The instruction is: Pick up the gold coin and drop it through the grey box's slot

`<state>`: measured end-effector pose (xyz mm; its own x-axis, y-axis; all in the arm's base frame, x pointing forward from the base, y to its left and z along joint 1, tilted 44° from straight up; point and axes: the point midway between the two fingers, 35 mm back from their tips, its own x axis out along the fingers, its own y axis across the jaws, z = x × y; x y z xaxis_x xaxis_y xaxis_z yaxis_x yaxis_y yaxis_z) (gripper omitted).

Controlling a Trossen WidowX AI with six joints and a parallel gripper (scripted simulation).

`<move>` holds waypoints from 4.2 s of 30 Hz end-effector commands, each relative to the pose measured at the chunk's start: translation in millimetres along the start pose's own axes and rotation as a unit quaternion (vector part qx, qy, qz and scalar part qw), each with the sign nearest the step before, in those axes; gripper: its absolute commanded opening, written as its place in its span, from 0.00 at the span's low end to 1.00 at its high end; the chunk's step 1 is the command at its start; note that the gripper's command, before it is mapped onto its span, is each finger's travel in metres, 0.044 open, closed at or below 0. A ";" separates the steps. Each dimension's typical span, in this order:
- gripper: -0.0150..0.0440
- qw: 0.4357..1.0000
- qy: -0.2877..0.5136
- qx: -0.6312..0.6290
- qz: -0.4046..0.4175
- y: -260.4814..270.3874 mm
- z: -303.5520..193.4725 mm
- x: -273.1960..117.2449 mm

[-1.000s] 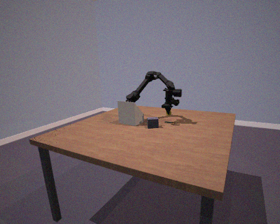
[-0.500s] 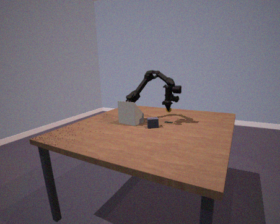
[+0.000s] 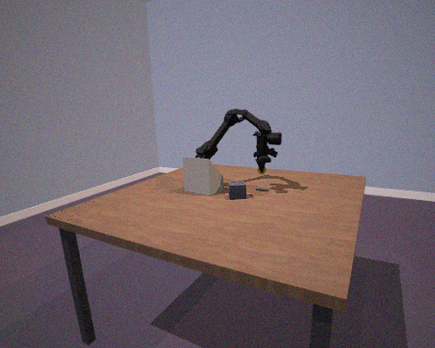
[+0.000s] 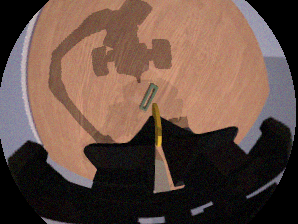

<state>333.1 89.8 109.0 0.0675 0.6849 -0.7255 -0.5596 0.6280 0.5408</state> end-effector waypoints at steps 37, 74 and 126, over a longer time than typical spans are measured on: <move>0.25 1.000 0.005 -0.019 -0.009 -61.2 -61.9 -1.6; 0.25 1.000 0.002 -0.020 -0.001 -101.9 -147.8 0.2; 0.25 1.000 -0.002 -0.018 0.001 -102.0 -149.0 10.6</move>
<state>267.4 -23.6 -16.5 0.0659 0.6840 -0.7265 -0.5920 0.6129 0.5234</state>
